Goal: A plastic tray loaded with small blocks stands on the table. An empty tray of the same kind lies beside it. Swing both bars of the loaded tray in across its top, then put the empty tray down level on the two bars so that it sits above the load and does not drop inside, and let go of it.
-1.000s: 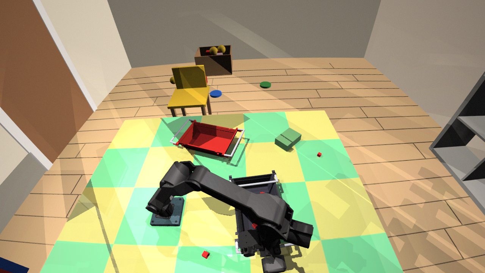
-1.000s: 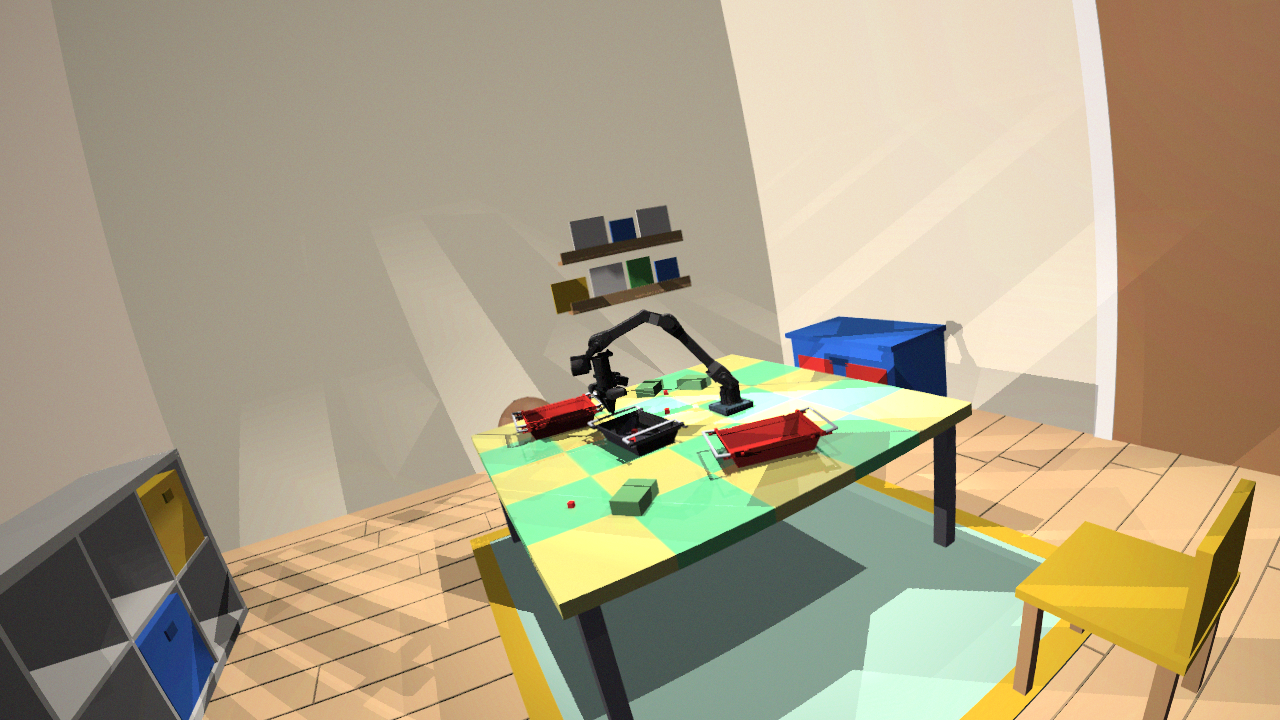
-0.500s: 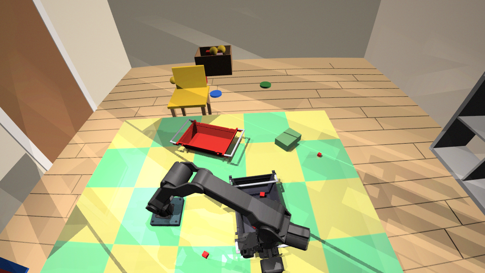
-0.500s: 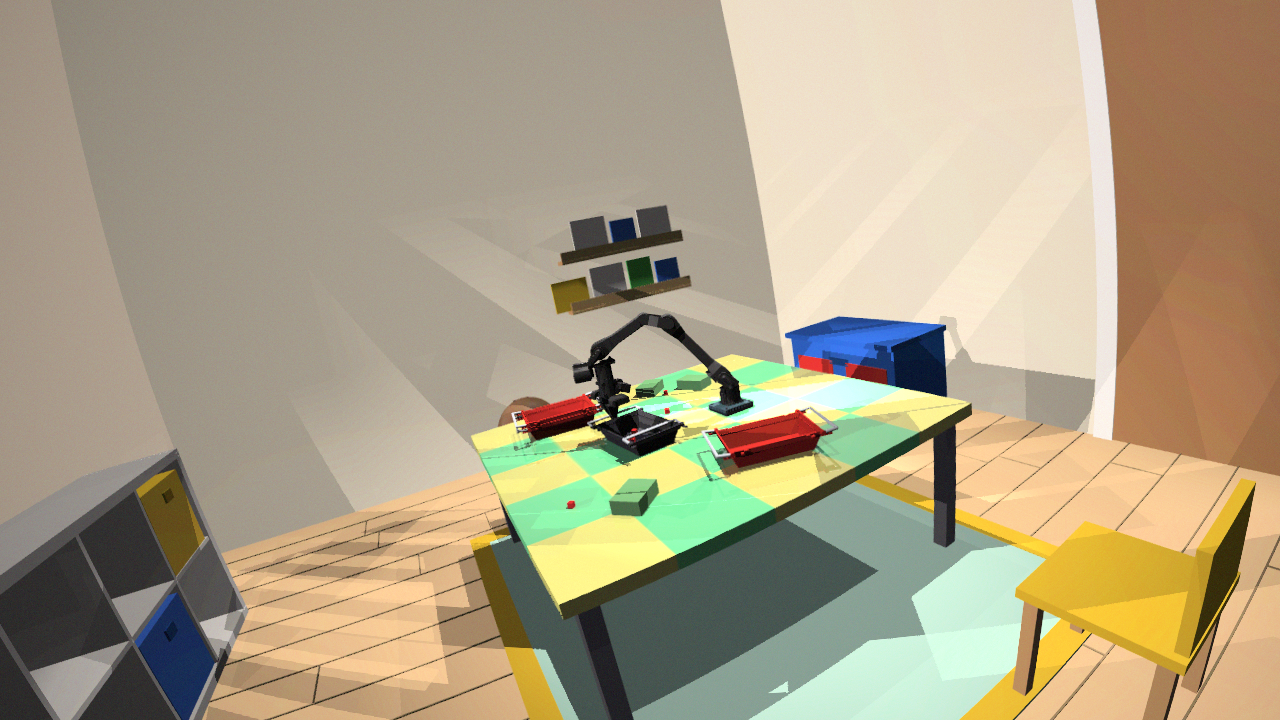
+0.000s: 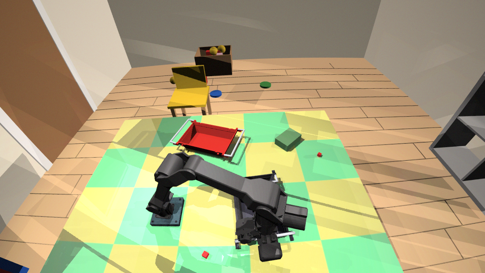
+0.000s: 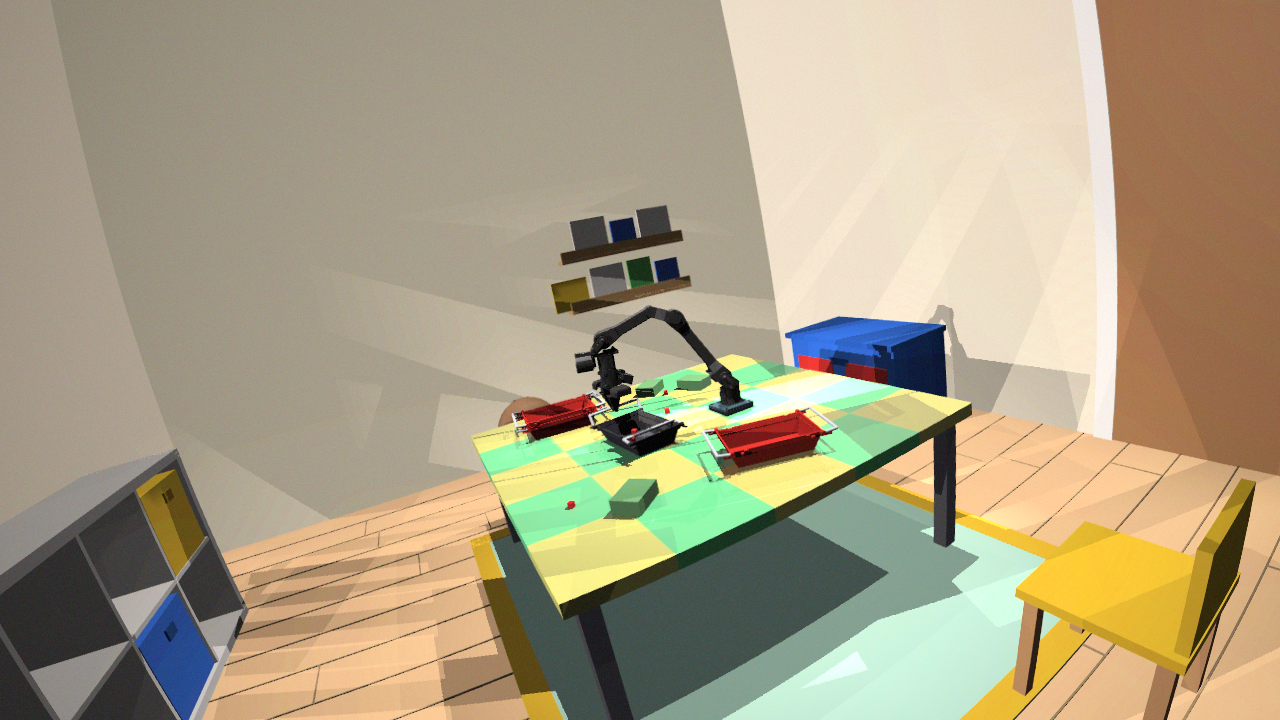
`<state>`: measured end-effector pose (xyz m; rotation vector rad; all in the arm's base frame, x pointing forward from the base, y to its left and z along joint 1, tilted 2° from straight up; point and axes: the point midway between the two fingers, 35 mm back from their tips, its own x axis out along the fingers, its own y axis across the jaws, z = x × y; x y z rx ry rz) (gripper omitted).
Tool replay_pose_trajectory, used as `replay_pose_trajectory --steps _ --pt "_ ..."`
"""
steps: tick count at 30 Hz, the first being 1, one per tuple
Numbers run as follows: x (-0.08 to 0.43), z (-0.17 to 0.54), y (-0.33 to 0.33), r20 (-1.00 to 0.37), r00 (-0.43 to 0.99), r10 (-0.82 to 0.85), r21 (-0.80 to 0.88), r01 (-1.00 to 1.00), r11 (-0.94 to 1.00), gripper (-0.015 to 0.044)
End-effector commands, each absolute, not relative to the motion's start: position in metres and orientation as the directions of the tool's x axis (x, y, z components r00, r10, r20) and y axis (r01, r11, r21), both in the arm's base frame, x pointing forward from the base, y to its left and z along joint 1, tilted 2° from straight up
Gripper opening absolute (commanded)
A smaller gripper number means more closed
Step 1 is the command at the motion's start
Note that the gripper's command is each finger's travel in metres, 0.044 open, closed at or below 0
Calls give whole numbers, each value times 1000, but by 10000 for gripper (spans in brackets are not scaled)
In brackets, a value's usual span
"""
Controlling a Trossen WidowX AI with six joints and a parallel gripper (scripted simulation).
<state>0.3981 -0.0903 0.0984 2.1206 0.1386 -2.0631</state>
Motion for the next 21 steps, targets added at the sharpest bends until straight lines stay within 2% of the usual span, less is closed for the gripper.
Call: replay_pose_trajectory --steps 1,11,21 --pt "395 90 -69 -999 15 -37 39 203 -978 87" --pt "390 70 -46 -999 15 -35 37 203 -978 87" --pt "391 111 -51 -999 15 -36 38 203 -978 87"
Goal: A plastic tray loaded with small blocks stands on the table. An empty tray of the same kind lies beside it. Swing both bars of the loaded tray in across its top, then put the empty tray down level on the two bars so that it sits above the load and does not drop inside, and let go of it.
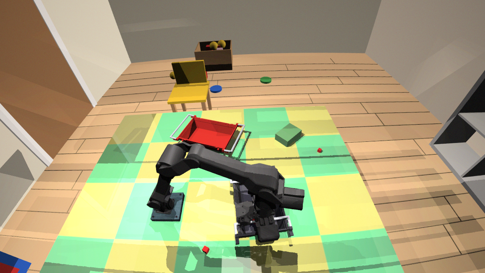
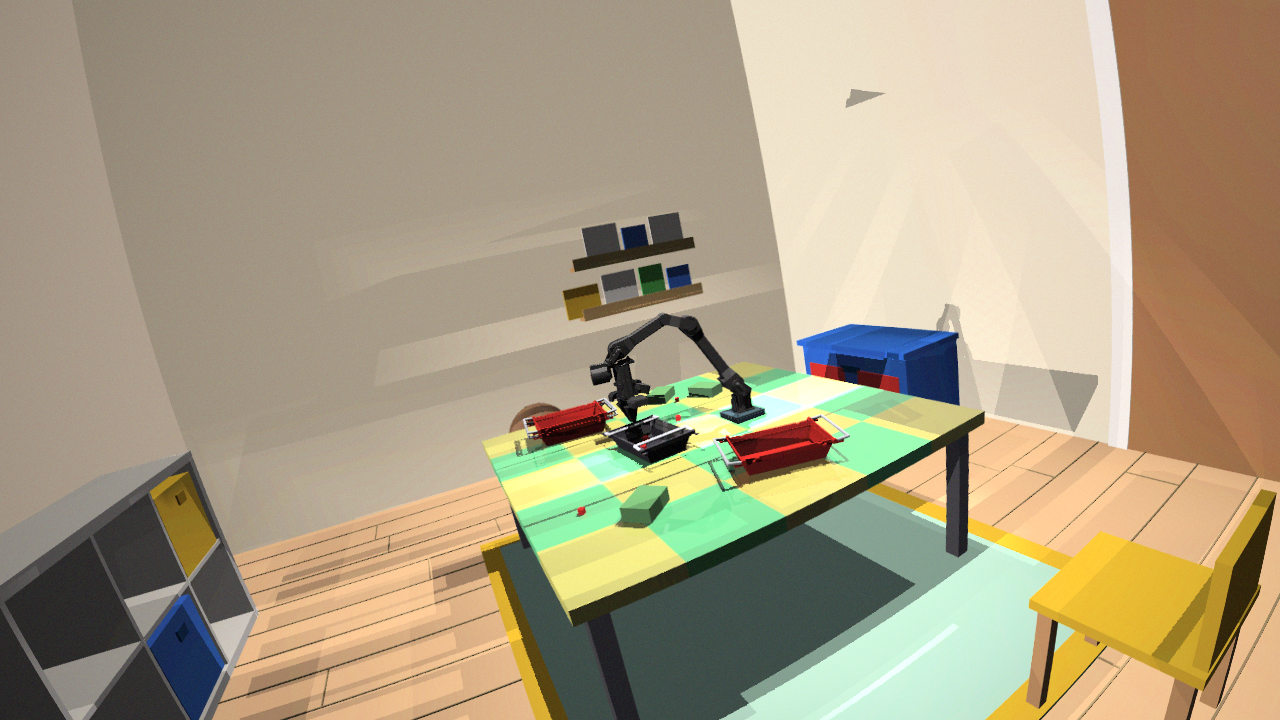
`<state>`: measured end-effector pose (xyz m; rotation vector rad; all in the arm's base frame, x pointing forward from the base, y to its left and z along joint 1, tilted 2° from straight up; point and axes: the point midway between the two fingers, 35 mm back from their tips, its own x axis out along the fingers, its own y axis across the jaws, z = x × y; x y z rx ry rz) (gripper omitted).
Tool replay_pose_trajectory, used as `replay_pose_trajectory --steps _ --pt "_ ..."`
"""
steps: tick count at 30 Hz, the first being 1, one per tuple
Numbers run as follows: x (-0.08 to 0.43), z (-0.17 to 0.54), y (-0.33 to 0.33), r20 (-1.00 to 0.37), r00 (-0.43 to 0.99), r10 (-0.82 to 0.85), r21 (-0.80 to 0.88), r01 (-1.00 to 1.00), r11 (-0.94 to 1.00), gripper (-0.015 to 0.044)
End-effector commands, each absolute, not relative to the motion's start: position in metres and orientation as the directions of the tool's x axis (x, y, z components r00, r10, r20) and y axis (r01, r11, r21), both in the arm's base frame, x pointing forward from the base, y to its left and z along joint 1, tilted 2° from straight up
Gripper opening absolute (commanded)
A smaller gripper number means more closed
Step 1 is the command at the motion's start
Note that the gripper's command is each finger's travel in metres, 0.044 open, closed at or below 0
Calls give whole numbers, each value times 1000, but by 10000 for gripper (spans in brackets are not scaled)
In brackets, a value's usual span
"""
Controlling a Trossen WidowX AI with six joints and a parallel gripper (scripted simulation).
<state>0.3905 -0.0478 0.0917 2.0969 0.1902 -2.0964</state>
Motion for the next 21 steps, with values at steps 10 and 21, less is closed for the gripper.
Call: replay_pose_trajectory --steps 10,21 --pt "392 106 -50 -999 16 -32 35 205 -978 87" --pt "392 106 -50 -999 16 -32 35 205 -978 87"
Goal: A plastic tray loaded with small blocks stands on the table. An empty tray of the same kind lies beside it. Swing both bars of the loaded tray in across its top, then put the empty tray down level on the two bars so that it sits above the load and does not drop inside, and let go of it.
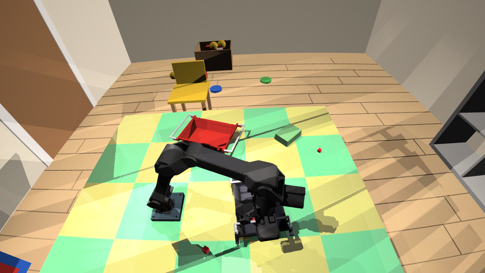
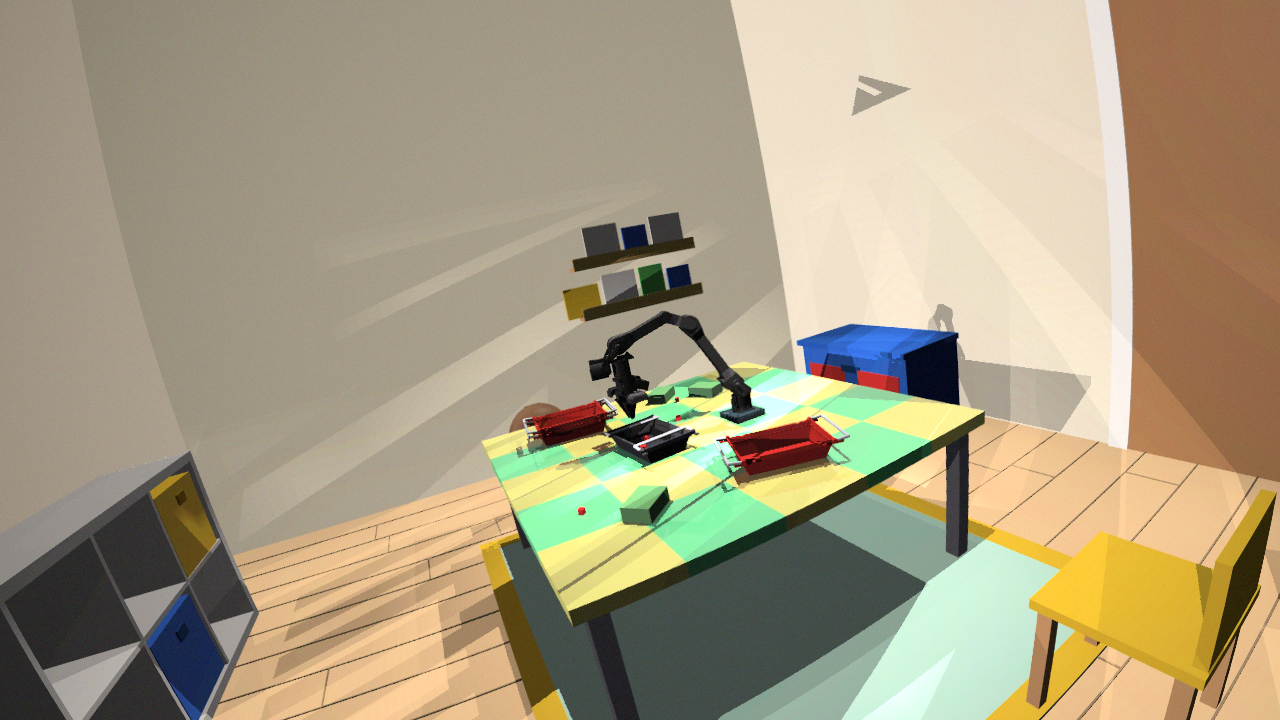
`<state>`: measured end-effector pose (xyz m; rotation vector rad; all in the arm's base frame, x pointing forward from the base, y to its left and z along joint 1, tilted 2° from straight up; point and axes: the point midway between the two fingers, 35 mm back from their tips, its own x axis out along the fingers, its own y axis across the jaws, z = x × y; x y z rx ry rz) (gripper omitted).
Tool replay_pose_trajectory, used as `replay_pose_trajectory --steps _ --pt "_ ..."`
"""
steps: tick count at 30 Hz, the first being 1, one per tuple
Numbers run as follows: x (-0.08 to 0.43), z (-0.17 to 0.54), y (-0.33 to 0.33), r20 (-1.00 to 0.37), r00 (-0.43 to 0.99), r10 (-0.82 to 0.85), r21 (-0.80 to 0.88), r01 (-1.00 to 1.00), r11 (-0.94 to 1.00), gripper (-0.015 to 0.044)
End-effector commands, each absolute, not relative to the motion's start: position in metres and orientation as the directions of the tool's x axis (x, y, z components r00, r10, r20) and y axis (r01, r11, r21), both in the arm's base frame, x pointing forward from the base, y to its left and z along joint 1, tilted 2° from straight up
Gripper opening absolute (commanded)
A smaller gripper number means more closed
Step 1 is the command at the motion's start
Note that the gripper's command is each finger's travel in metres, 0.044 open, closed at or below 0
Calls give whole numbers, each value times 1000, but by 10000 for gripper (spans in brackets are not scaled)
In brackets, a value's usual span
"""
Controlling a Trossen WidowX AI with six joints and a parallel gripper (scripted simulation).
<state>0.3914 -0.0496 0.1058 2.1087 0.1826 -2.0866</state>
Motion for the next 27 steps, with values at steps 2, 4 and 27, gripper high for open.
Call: replay_pose_trajectory --steps 2,4,27 --pt "392 106 -50 -999 16 -32 35 205 -978 87" --pt "392 106 -50 -999 16 -32 35 205 -978 60" --pt "391 106 -50 -999 14 -32 34 205 -978 0"
